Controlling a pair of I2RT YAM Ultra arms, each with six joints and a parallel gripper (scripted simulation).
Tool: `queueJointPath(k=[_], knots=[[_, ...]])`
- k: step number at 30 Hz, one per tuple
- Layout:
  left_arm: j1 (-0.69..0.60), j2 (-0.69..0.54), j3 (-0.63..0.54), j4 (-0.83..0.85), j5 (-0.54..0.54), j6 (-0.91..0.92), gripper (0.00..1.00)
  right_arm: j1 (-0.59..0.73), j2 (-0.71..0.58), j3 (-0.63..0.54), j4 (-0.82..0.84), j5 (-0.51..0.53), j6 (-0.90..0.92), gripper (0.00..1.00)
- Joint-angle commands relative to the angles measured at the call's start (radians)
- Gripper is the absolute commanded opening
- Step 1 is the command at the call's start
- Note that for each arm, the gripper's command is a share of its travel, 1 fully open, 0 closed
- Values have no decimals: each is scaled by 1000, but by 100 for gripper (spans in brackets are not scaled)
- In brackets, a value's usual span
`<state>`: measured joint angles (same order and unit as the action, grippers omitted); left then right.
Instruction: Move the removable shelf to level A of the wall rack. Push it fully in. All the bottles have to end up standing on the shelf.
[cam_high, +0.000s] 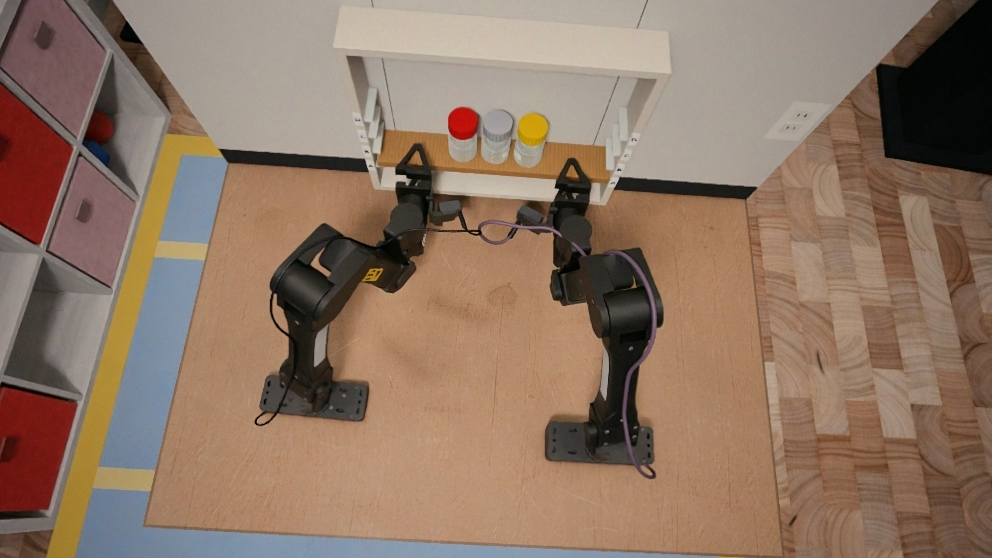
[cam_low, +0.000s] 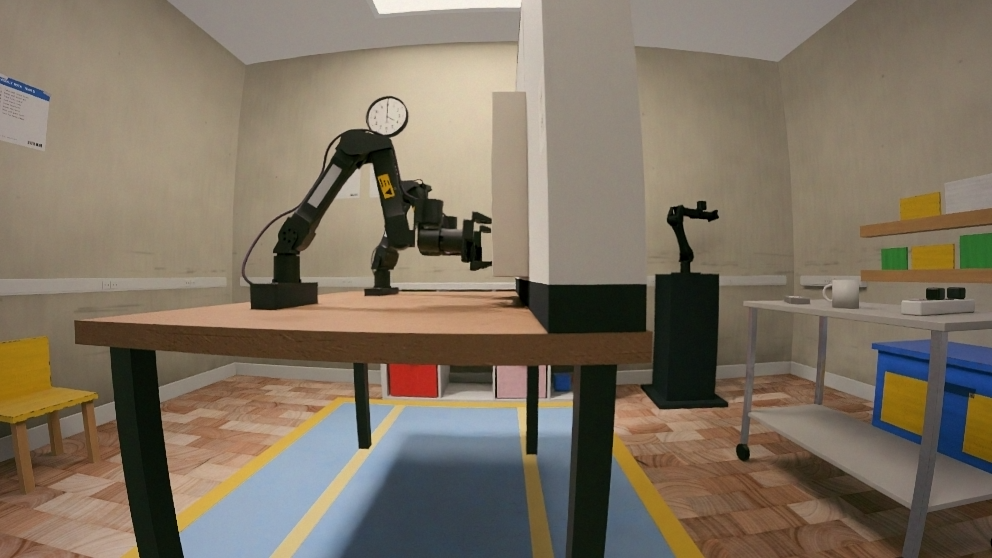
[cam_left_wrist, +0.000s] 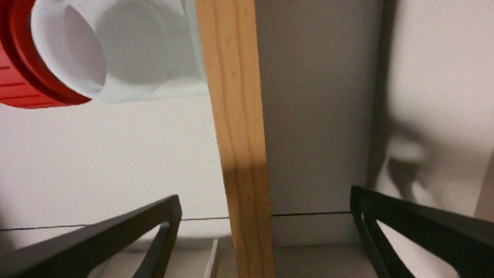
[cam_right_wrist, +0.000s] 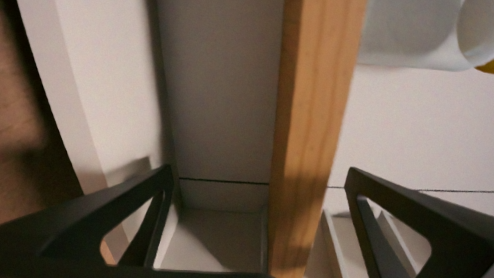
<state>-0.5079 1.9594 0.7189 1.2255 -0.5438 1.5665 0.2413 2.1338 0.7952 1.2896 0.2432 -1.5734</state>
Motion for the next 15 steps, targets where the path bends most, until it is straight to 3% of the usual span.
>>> queueJointPath(k=[1, 15], knots=[[-14, -29, -28, 14, -18, 4, 100, 10, -39, -28, 37, 9, 3, 100], [-40, -62, -83, 36, -45, 4, 100, 22, -69, -92, 72, 21, 3, 100]])
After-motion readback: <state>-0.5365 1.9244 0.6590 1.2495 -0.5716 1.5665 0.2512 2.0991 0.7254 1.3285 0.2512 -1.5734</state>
